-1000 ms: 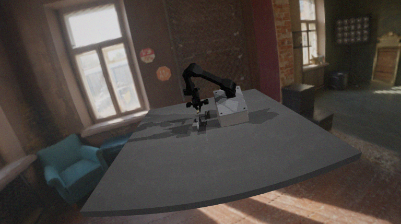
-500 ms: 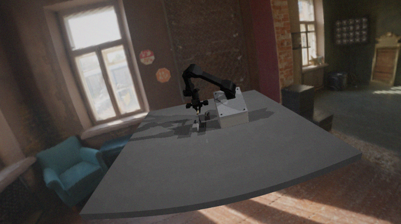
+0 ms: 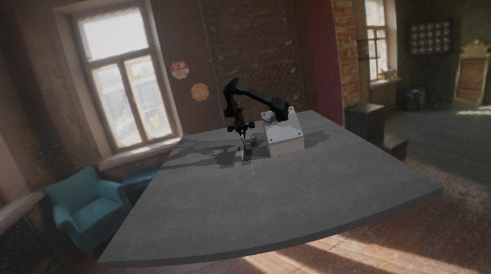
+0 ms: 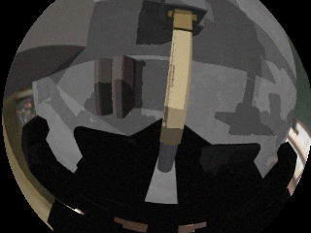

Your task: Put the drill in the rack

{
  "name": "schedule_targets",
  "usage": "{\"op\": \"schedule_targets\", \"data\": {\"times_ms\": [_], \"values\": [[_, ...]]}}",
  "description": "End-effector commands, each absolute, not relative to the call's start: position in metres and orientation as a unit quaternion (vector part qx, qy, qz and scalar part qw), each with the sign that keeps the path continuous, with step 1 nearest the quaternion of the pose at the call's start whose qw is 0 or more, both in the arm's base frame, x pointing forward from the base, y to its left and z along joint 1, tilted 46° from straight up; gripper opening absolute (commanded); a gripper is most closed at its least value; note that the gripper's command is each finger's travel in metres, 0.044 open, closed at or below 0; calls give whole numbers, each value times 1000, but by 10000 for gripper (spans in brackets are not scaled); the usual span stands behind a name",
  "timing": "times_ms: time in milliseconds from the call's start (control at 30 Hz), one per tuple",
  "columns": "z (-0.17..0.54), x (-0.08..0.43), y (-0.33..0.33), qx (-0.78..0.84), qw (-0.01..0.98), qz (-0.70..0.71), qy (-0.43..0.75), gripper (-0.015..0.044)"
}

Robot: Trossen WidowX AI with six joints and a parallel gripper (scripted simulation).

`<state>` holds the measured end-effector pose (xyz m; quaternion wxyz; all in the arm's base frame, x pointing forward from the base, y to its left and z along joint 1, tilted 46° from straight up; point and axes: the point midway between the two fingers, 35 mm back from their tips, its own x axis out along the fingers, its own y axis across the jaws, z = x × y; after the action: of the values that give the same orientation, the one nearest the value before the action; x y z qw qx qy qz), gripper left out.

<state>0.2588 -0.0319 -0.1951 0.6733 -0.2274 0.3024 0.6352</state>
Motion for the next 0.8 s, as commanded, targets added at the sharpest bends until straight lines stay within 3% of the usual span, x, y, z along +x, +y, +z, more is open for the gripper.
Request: {"op": "schedule_targets", "data": {"times_ms": [0, 767], "values": [[-194, 259, -35, -229, 674, 634, 302, 0], [-190, 261, -40, -229, 674, 634, 302, 0]]}}
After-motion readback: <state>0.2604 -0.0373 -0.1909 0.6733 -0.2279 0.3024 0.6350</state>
